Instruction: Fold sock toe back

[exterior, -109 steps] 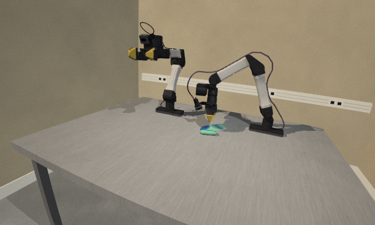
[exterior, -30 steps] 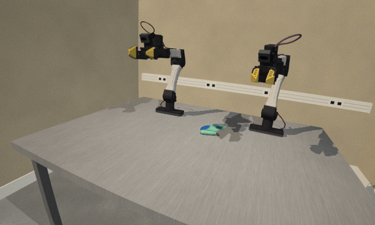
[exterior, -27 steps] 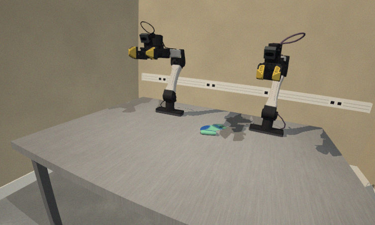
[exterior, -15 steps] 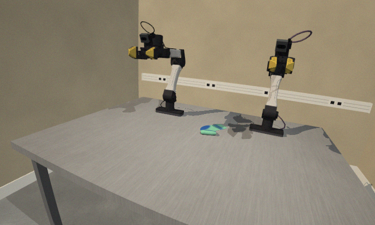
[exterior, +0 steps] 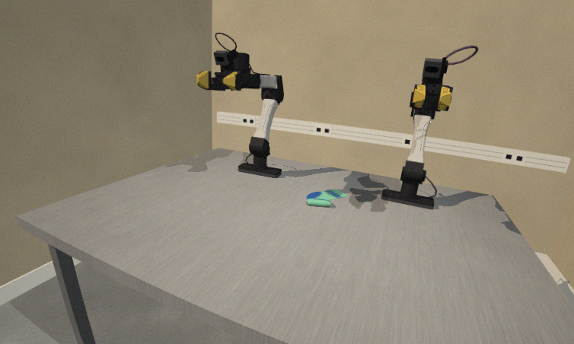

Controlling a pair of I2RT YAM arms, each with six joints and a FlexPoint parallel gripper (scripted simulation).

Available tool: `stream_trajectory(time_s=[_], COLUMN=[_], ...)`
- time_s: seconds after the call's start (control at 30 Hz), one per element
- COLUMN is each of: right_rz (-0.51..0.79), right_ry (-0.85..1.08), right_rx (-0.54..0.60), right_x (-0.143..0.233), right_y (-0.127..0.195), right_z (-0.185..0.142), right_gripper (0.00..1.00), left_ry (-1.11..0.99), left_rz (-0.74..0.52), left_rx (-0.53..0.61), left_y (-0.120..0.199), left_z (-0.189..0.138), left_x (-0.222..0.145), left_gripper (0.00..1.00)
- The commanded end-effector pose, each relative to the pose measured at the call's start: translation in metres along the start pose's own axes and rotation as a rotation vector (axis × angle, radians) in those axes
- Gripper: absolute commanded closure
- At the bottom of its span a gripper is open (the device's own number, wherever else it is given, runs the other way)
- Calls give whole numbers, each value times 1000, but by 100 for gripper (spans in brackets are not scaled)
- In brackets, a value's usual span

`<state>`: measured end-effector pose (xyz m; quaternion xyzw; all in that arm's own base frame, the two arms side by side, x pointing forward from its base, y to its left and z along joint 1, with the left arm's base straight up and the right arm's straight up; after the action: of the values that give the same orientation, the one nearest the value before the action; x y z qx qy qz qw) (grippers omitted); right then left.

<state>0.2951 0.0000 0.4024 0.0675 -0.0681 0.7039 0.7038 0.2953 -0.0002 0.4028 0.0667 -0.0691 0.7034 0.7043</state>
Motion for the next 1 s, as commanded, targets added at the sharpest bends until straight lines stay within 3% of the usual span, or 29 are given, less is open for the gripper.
stream_trajectory(time_s=[0.0, 0.97], right_rz=[-5, -6], right_ry=[6, 6], right_rx=[-26, -22], right_x=[1, 0], right_y=[0, 0], right_z=[9, 7], right_gripper=[0, 0], left_ry=[8, 8], left_rz=[8, 4], left_rx=[-1, 16], left_y=[0, -2], left_z=[2, -6], left_x=[1, -1], left_gripper=[61, 61])
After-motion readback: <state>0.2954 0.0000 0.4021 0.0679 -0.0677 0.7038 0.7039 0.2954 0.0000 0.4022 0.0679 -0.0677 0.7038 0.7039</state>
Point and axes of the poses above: on each arm, the point where the finger pads meet when closed, its own y axis back along the fingers, its own x axis across the jaws, z = x × y, the point moved 8 cm from there along y, back along the fingers, and after that the axes turned 11 degrees about -y, right-handed, at the moved point
